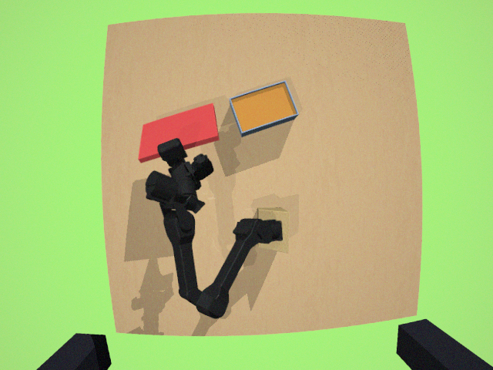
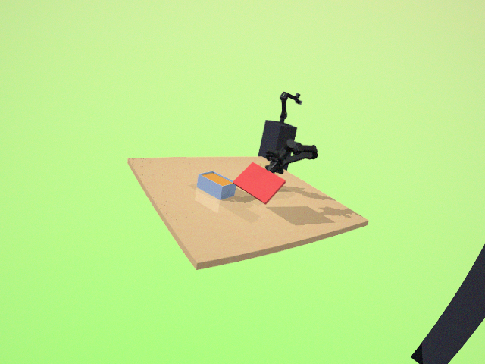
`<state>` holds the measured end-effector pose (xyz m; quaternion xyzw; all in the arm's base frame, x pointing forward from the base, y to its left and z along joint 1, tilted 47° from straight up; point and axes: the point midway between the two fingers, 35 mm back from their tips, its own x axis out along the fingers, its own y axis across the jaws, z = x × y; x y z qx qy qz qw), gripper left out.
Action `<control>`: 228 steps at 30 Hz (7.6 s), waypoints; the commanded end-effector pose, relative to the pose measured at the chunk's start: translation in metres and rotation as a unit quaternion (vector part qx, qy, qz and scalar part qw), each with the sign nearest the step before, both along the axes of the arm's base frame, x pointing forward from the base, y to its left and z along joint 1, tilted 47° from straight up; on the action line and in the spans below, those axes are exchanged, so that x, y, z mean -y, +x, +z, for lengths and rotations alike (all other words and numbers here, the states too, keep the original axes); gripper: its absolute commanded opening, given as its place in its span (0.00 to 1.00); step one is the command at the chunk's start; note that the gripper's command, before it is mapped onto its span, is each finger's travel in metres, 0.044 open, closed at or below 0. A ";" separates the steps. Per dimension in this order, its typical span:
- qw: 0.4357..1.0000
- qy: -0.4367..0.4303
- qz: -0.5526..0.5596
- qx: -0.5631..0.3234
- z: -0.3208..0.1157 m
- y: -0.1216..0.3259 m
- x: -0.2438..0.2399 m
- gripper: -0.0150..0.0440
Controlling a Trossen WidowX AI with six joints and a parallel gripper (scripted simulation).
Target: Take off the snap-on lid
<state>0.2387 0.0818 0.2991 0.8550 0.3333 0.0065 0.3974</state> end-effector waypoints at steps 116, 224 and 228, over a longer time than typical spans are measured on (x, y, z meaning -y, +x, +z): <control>1.000 0.004 -0.005 0.007 -0.066 0.008 -0.068 0.25; 1.000 0.006 -0.005 0.007 -0.114 0.014 -0.122 0.72; 1.000 0.006 -0.005 0.006 -0.116 0.008 -0.121 0.90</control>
